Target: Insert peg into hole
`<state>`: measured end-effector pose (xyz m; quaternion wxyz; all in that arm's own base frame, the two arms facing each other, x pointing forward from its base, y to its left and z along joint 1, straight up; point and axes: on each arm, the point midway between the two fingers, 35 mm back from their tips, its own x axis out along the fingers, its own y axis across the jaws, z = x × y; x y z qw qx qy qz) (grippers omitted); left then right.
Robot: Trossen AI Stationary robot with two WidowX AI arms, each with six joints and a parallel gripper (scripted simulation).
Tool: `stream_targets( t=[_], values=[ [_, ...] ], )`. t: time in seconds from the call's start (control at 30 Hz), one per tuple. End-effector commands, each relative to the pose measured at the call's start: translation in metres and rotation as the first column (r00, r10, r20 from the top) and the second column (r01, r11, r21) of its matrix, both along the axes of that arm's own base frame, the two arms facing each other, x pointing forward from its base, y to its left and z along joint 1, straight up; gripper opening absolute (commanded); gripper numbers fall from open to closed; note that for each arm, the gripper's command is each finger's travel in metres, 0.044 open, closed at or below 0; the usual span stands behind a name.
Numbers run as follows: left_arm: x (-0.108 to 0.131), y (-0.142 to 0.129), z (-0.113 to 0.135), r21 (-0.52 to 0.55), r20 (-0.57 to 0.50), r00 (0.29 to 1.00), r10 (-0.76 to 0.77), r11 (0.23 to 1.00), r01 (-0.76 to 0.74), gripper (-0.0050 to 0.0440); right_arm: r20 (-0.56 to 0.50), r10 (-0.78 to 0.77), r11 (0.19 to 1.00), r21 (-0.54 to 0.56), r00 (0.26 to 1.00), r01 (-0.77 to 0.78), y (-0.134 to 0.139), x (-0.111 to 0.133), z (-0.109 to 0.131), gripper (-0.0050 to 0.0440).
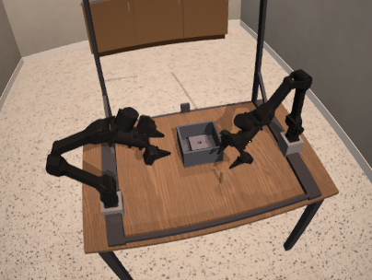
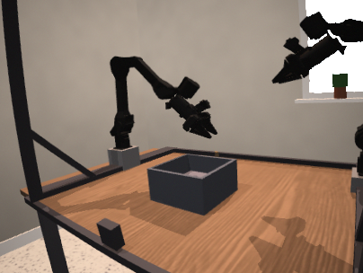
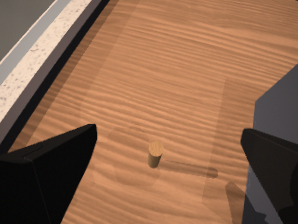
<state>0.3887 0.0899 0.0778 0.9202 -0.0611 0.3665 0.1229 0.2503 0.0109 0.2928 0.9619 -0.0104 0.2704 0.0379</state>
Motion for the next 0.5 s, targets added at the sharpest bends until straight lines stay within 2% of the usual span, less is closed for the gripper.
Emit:
stream_targets(
  t=[0.0, 0.23, 0.47],
  values=[
    [0.005, 0.000, 0.003, -0.018, -0.083, 0.996, -0.015, 1.000, 0.013, 0.0440, 0.008, 0.007, 1.000, -0.003, 1.000, -0.007, 0.001, 0.000, 0.008, 0.0440],
    [0.021, 0.000, 0.011, -0.049, -0.220, 0.975, -0.039, 0.998, 0.029, 0.0440, 0.008, 0.008, 1.000, -0.003, 1.000, -0.008, 0.001, -0.001, 0.010, 0.0440],
    [0.007, -0.004, 0.004, -0.093, -0.398, 0.915, -0.061, 0.995, 0.026, 0.0440, 0.006, 0.008, 1.000, -0.003, 1.000, -0.008, 0.001, -0.001, 0.009, 0.0440]
  ],
)
